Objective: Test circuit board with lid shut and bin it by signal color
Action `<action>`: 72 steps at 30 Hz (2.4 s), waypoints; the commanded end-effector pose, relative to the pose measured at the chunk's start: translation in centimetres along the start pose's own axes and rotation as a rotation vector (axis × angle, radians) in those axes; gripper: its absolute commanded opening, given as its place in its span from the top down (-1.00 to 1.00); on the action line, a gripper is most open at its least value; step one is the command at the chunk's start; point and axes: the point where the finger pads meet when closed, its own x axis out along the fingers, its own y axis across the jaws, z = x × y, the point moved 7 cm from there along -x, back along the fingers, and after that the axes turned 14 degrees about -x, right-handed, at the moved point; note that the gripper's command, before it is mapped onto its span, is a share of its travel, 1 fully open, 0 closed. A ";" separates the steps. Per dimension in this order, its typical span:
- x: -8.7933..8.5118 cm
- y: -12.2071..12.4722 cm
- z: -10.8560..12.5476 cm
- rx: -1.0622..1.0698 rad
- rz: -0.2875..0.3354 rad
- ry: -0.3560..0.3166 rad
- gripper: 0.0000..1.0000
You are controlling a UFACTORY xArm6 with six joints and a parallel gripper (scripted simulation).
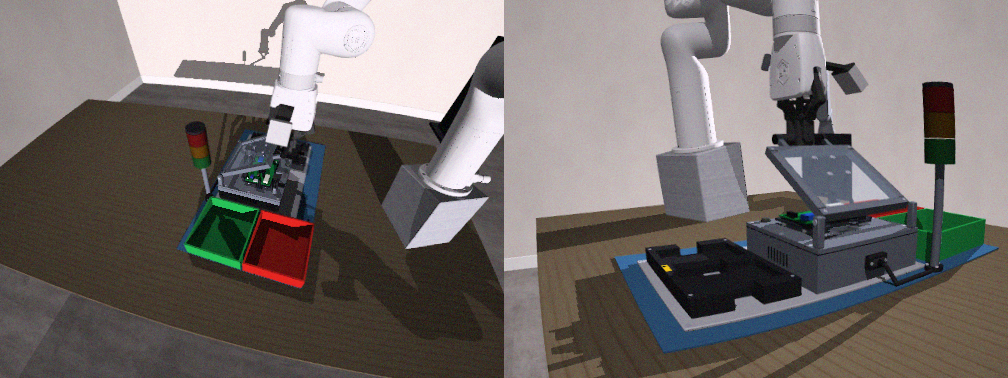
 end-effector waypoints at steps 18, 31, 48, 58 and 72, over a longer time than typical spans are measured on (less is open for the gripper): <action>5.6 -1.9 -0.5 0.001 0.007 -0.003 1.00; 7.7 -2.1 -0.5 0.001 0.007 -0.003 1.00; 8.8 -2.2 -0.5 0.001 0.007 -0.003 1.00; 9.1 -2.2 -0.5 0.001 0.007 -0.003 1.00; 9.1 -2.2 -0.5 0.001 0.007 -0.003 1.00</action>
